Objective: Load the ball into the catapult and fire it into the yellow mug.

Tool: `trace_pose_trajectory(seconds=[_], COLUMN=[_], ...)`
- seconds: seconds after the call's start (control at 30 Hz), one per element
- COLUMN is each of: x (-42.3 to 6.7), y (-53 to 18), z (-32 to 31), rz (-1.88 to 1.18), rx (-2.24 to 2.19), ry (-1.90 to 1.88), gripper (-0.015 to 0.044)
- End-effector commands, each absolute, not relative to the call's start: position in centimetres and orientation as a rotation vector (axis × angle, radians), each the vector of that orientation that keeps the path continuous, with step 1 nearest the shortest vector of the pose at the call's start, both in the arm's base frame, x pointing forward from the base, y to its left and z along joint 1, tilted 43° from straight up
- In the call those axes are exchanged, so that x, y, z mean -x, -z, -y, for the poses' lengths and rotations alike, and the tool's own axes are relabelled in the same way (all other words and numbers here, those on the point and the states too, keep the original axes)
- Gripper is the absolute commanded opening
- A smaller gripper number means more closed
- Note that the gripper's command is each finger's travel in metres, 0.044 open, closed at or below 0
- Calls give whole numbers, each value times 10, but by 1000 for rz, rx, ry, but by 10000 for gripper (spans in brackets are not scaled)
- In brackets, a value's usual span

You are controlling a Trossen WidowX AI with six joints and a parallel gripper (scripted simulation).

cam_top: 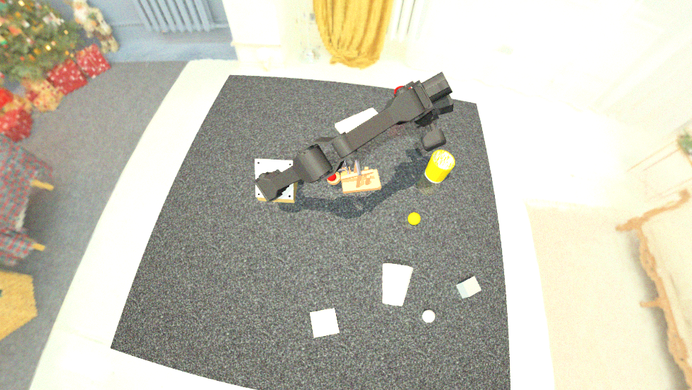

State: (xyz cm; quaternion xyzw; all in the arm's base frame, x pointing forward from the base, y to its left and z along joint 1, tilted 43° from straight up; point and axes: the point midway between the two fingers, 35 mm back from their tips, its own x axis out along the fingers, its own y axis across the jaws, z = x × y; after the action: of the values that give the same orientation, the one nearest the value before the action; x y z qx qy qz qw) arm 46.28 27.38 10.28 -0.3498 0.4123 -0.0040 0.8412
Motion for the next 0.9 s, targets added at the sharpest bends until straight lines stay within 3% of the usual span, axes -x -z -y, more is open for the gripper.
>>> trace_pose_trajectory(seconds=[0.0, 0.37, 0.87], x=[-466, -466, -466], y=[-103, -103, -103], z=[-274, -274, -274], rz=[-862, -862, -862], rx=[748, 748, 748], ry=[13, 13, 13], gripper=[440, 440, 46])
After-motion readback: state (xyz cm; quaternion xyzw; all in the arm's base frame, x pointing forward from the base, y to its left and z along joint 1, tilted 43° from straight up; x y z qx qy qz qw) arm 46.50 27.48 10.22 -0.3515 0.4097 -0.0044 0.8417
